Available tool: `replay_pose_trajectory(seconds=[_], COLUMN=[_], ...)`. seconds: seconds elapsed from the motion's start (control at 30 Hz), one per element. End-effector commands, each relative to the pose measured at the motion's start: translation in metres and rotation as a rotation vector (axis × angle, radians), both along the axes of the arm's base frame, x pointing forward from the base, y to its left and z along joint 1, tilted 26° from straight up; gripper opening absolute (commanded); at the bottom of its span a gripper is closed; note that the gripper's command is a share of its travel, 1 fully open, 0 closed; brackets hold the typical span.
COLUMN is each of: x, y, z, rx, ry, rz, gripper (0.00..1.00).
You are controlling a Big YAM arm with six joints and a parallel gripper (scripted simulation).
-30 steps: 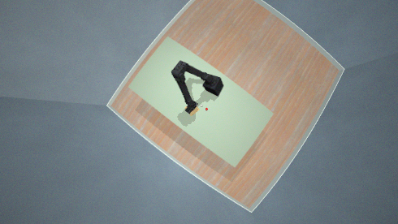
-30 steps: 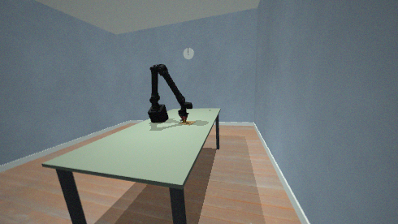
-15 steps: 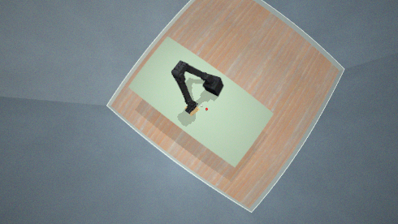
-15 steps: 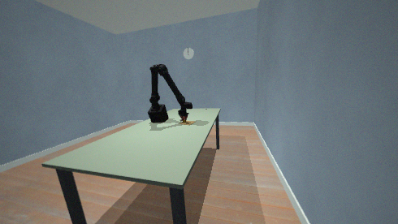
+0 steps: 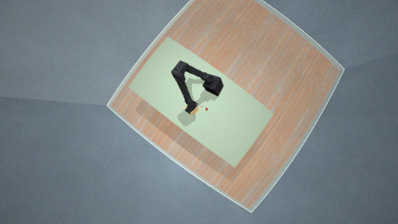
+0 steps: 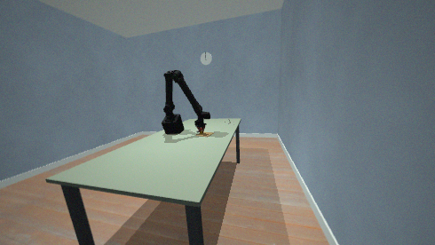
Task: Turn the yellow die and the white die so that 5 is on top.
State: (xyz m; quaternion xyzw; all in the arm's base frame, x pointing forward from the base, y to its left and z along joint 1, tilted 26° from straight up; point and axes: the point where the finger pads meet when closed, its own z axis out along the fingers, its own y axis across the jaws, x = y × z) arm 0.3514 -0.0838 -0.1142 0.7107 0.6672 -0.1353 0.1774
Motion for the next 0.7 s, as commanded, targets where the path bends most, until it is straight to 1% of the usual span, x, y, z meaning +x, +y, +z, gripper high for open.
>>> replay_pose_trajectory(seconds=[0.0, 0.67], x=[0.0081, 0.0043], y=[0.0031, 0.0042], z=[0.0, -0.0006], rx=[0.0, 0.0], ry=[-0.014, -0.009], rz=[0.019, 0.022], gripper=[0.19, 0.19])
